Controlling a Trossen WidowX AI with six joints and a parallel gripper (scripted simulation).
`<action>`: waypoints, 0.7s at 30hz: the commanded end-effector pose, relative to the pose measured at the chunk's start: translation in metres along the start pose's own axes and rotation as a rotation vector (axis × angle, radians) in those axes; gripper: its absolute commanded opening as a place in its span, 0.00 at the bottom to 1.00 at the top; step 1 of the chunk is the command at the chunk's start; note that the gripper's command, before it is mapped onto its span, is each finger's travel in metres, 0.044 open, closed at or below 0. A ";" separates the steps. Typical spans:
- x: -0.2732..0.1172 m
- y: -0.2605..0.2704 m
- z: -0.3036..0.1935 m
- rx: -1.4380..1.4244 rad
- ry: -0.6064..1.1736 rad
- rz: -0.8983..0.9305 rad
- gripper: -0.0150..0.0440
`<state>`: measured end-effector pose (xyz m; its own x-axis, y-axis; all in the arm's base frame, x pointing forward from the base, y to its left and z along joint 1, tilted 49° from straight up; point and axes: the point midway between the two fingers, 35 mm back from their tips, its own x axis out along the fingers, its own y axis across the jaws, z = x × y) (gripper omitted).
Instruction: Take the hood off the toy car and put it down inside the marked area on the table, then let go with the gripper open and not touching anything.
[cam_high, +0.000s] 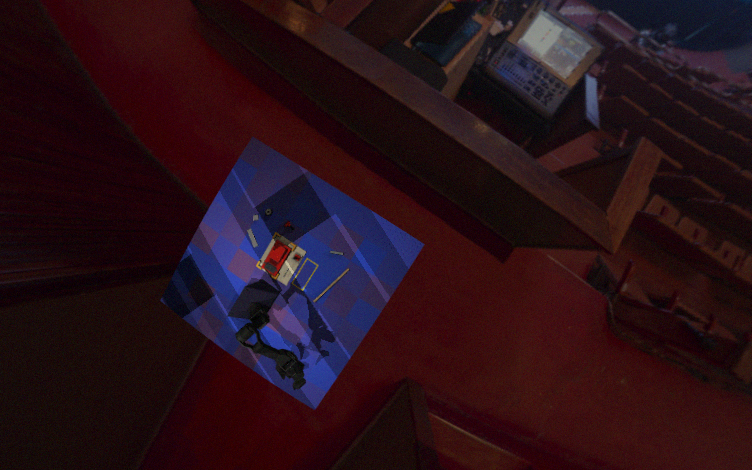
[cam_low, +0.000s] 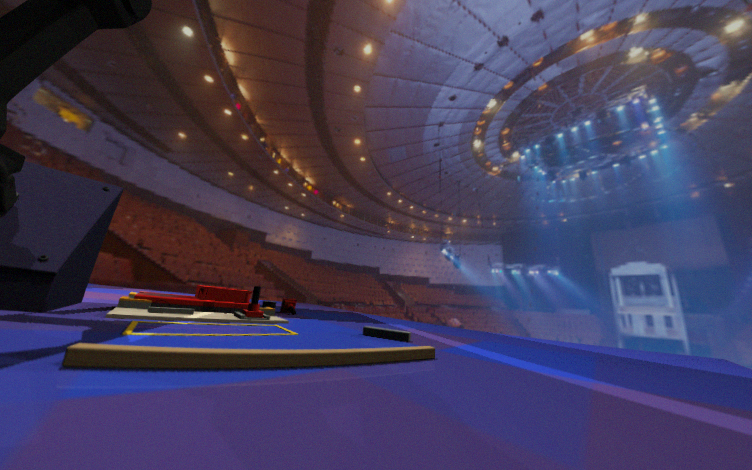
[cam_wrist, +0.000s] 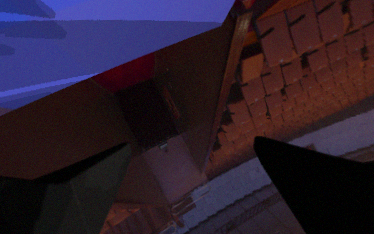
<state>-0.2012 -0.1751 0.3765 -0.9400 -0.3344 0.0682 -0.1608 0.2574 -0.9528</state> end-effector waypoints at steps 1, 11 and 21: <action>-0.007 -0.008 0.036 0.081 -0.134 -0.001 1.00; -0.041 -0.019 0.116 0.227 -0.427 0.046 1.00; -0.102 -0.024 0.187 0.340 -0.709 0.143 1.00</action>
<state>-0.0760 -0.3028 0.3418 -0.5971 -0.7924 -0.1251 0.0911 0.0879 -0.9920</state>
